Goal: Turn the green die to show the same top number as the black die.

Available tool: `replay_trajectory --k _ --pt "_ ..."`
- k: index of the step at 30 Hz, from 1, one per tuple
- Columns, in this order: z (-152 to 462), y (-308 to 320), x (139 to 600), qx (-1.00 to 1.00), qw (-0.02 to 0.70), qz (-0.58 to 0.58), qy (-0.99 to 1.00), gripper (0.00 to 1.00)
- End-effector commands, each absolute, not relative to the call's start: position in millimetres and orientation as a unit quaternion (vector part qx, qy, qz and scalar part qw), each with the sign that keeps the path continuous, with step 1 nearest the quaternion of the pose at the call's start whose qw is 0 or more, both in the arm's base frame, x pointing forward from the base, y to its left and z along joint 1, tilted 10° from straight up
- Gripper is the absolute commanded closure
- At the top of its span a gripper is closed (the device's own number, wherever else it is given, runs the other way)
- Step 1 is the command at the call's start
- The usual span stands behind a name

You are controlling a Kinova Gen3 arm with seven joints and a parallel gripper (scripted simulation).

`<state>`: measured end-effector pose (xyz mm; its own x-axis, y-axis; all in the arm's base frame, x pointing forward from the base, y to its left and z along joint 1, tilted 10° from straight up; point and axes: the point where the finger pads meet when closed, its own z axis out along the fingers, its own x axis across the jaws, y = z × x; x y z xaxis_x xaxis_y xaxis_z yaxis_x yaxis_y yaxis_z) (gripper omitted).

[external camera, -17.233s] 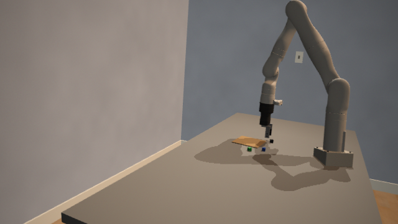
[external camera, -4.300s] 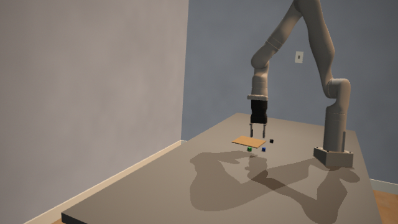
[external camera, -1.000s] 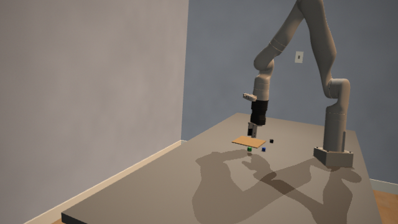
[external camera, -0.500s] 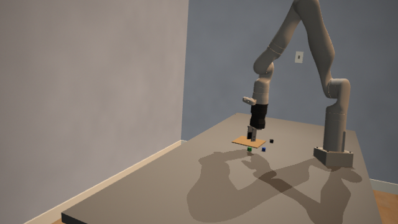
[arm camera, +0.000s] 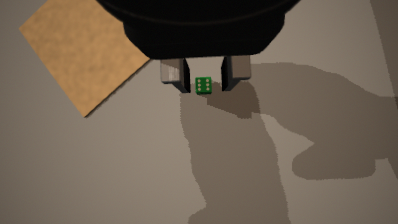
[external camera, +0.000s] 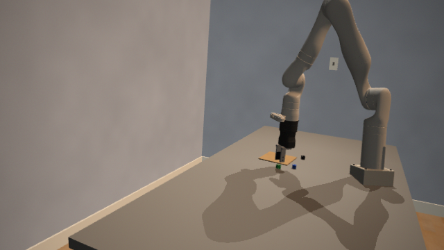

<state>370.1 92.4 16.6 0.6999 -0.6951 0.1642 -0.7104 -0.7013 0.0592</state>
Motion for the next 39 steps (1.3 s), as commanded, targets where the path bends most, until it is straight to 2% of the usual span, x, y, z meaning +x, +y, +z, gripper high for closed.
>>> replay_trajectory --k 1,39 --pt "12.1 88.6 371.2 0.919 0.06 0.067 -0.385 0.36" --pt "6.2 87.9 371.5 0.919 0.06 0.067 -0.385 0.36"
